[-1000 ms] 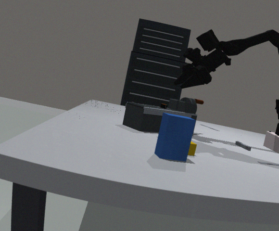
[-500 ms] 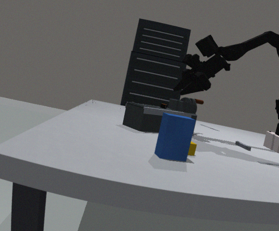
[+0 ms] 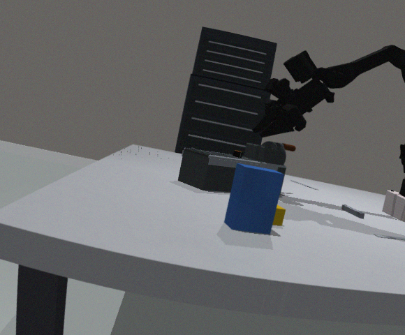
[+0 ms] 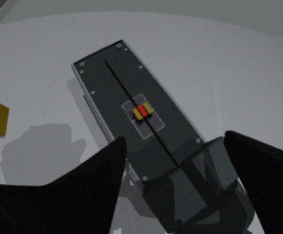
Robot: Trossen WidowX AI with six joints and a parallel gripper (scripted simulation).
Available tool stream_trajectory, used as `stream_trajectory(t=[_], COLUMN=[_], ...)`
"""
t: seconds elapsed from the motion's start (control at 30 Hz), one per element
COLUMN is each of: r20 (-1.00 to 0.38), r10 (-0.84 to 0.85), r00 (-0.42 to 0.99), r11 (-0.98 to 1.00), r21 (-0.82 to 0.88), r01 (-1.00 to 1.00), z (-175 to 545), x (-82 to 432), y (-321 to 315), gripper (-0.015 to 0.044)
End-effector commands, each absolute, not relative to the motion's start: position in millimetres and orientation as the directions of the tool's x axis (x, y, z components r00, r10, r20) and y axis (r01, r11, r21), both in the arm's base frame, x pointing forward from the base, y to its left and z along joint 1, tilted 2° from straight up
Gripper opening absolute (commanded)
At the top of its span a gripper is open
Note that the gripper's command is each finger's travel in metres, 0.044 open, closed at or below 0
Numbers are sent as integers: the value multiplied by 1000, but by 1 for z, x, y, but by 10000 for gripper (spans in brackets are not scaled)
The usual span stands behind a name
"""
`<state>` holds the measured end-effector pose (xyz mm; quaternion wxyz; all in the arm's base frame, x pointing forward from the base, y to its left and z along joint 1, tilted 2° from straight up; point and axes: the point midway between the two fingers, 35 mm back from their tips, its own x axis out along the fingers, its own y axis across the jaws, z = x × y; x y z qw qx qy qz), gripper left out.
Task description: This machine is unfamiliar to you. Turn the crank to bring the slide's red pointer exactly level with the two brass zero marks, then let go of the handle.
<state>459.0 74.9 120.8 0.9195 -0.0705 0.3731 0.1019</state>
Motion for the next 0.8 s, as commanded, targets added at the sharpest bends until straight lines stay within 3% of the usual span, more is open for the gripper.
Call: stream_trajectory(t=[0.0, 0.3, 0.77], r20=[-700, -700, -701], r10=[132, 132, 135], r00=[701, 701, 701], r11=[970, 970, 969], r21=[-53, -53, -53], r01=[-235, -235, -240], z=[120, 120, 121], x=[459, 459, 459], y=[75, 75, 75], gripper=[230, 0, 0])
